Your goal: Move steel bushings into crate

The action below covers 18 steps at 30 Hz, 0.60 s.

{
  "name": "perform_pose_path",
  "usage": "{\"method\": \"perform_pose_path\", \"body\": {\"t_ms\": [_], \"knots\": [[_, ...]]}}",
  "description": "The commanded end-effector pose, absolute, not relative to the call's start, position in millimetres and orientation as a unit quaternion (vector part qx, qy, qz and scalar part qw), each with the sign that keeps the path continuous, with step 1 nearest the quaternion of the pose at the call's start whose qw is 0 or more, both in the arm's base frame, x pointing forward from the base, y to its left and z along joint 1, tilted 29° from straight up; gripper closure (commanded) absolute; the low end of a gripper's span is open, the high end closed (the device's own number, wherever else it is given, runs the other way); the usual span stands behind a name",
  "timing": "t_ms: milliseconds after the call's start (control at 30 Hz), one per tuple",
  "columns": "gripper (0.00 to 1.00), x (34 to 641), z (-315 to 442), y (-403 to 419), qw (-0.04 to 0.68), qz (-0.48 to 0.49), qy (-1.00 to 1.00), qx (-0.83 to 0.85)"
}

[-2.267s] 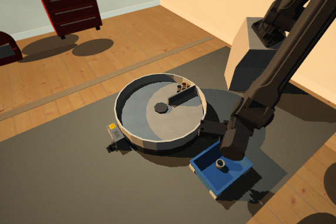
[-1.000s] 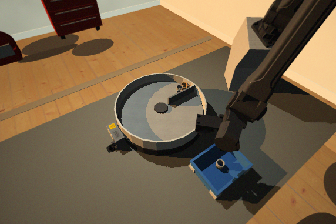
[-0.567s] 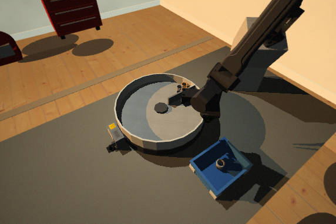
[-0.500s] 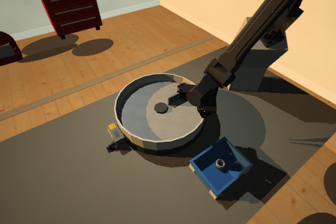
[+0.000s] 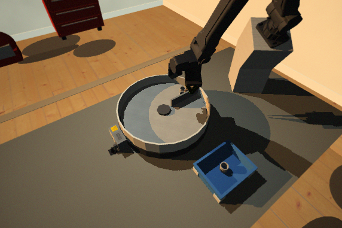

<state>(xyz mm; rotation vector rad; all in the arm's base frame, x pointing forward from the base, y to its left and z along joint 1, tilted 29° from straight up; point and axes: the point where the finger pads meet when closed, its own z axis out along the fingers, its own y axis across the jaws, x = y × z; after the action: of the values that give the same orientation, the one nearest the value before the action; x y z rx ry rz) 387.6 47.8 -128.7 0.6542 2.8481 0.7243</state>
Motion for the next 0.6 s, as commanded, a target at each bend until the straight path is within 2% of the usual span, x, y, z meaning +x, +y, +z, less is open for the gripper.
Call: {"method": "perform_pose_path", "body": {"t_ms": [0, 567], "knots": [[0.87, 392, -142, 25, 0.078, 0.239, 0.955, 0.156], [0.87, 387, -181, -51, 0.089, 0.237, 0.96, 0.12]]}}
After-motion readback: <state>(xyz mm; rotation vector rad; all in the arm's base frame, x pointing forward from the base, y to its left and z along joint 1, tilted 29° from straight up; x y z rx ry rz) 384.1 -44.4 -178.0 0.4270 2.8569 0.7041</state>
